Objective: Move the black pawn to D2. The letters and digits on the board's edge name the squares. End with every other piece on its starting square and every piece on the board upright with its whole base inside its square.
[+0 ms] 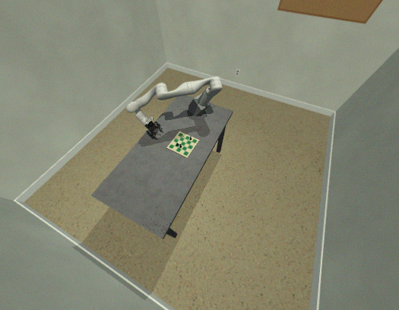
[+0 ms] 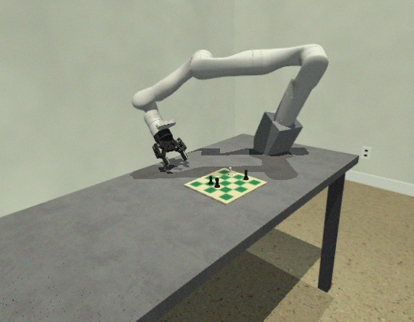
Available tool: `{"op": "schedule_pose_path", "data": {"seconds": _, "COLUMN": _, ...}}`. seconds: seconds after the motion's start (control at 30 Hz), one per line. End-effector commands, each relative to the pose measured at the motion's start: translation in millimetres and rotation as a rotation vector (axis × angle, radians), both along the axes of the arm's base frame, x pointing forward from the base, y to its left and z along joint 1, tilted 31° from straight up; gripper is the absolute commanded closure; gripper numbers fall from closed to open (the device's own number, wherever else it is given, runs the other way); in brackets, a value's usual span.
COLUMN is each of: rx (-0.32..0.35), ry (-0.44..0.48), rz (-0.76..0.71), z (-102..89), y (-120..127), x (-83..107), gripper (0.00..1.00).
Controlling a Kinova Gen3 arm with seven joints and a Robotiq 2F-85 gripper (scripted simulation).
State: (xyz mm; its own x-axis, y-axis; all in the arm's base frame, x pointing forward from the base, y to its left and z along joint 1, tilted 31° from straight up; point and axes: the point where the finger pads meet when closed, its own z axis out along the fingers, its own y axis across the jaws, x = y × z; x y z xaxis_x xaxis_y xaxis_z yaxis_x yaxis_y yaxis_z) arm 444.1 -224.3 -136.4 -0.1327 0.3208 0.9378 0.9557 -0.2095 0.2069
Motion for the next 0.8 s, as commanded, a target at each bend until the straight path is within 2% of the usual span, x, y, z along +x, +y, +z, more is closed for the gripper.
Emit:
{"op": "schedule_pose_path", "data": {"seconds": 0.0, "rx": -0.011, "ry": 0.011, "rz": -0.006, "z": -3.4, "y": -2.1, "x": 0.8, "gripper": 0.0}}
{"op": "schedule_pose_path", "data": {"seconds": 0.3, "rx": -0.011, "ry": 0.011, "rz": -0.006, "z": -3.3, "y": -2.2, "x": 0.8, "gripper": 0.0}}
{"op": "schedule_pose_path", "data": {"seconds": 0.43, "rx": -0.009, "ry": 0.011, "rz": -0.007, "z": 2.6, "y": -5.3, "x": -0.9, "gripper": 0.0}}
{"op": "schedule_pose_path", "data": {"seconds": 0.77, "rx": 0.001, "ry": 0.011, "rz": 0.001, "z": 54.4, "y": -30.1, "x": -16.7, "gripper": 0.0}}
